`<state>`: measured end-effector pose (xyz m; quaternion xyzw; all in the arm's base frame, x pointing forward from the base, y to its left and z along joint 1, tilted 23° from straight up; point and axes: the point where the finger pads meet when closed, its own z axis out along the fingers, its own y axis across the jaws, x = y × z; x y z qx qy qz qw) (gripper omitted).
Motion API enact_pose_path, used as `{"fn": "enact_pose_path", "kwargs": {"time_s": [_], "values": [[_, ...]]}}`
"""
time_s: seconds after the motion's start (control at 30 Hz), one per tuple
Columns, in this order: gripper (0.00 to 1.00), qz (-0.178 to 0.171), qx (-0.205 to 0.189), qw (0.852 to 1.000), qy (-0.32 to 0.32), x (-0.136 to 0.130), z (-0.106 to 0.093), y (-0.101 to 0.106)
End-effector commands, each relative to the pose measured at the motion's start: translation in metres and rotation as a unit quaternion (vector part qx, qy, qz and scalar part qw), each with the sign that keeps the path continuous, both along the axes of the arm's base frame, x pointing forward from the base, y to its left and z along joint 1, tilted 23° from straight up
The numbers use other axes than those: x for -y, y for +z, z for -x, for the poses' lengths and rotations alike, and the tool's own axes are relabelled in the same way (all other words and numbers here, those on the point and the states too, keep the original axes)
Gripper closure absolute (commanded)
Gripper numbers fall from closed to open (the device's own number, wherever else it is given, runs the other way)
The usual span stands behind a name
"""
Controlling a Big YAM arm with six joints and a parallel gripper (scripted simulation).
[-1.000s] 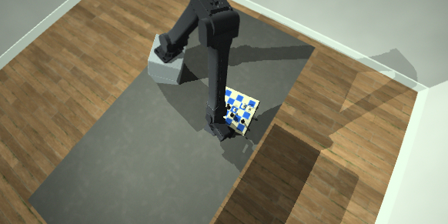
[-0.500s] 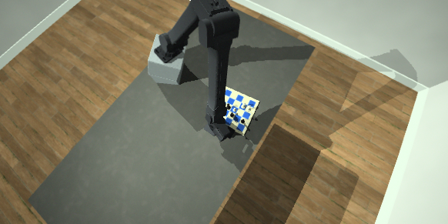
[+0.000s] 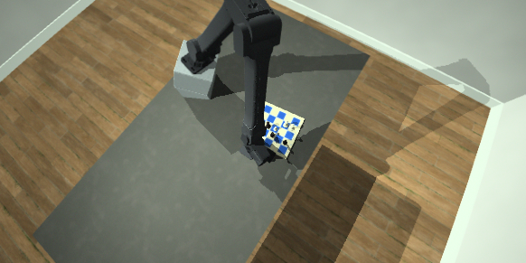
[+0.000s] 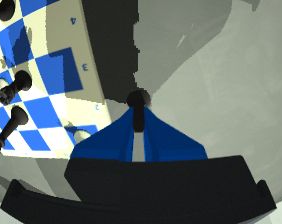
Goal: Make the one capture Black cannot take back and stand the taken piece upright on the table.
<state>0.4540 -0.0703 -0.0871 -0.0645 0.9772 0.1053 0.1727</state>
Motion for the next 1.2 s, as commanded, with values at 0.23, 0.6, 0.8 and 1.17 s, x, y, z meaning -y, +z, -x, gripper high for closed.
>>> {"fn": "enact_pose_path", "kwargs": {"time_s": [0.23,0.6,0.8,1.17], "values": [[1.00,0.003,0.015,1.000,-0.005,0.0048,-0.0123,0.0060],[1.00,0.003,0.015,1.000,-0.005,0.0048,-0.0123,0.0060],[1.00,0.003,0.015,1.000,-0.005,0.0048,-0.0123,0.0060],[0.85,0.003,0.015,1.000,-0.005,0.0048,-0.0123,0.0060]]}}
